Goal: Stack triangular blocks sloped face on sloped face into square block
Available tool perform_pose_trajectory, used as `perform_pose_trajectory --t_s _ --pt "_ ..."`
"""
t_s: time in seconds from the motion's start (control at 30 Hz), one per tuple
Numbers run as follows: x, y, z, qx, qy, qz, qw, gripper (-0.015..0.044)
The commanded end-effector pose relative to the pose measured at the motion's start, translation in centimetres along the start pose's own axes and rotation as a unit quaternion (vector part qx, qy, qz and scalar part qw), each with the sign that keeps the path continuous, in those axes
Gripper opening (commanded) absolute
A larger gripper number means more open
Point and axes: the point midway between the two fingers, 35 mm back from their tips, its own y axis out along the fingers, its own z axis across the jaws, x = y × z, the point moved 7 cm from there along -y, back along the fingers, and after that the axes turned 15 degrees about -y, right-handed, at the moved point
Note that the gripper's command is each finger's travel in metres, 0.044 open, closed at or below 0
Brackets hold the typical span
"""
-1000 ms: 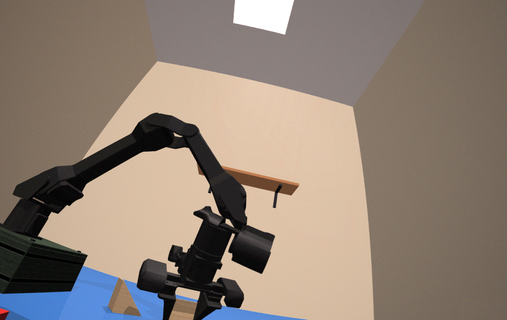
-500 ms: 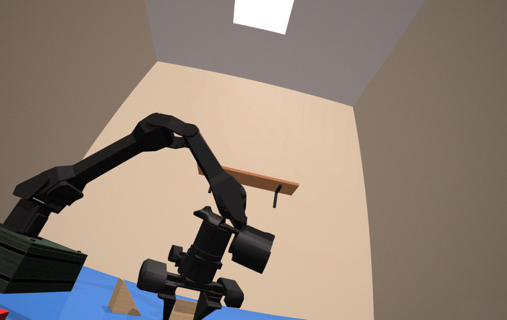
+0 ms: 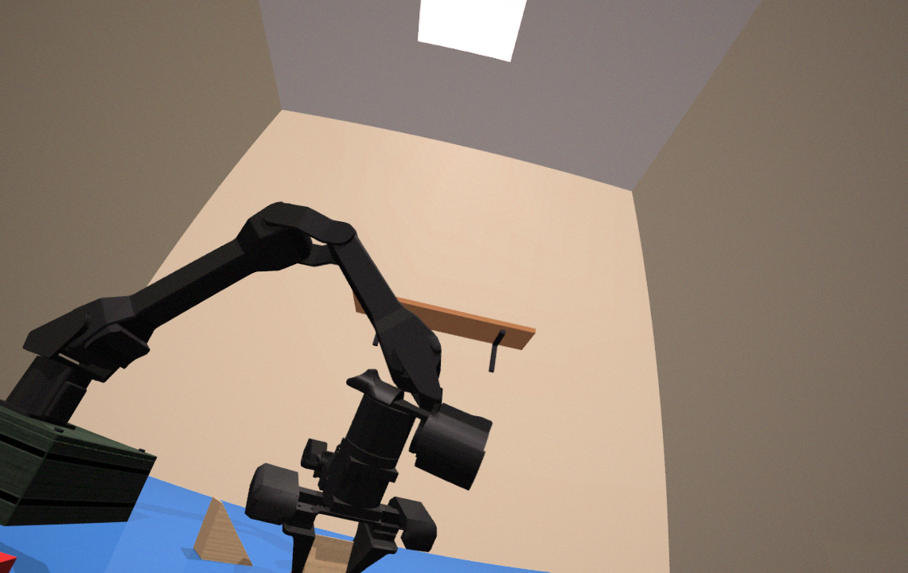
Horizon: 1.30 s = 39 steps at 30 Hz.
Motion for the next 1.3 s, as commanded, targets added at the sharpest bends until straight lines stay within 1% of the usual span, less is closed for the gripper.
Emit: perform_pose_trajectory --t_s 0.0,0.17,0.23,0.73,1.27 --pt "0.0 -0.2 -0.1 -0.001 -0.001 0.002 1.000 0.0000" --pt "0.1 0.0 0.0 0.001 0.000 0.003 1.000 0.0000" --pt "0.5 -0.1 -0.2 0.006 0.001 0.019 1.000 0.0000" --pt "5.7 0.0 -1.6 0.057 0.001 0.206 0.977 0.0000" --pt "10.8 2.2 -3.0 0.109 0.000 0.394 0.913 0.0000"
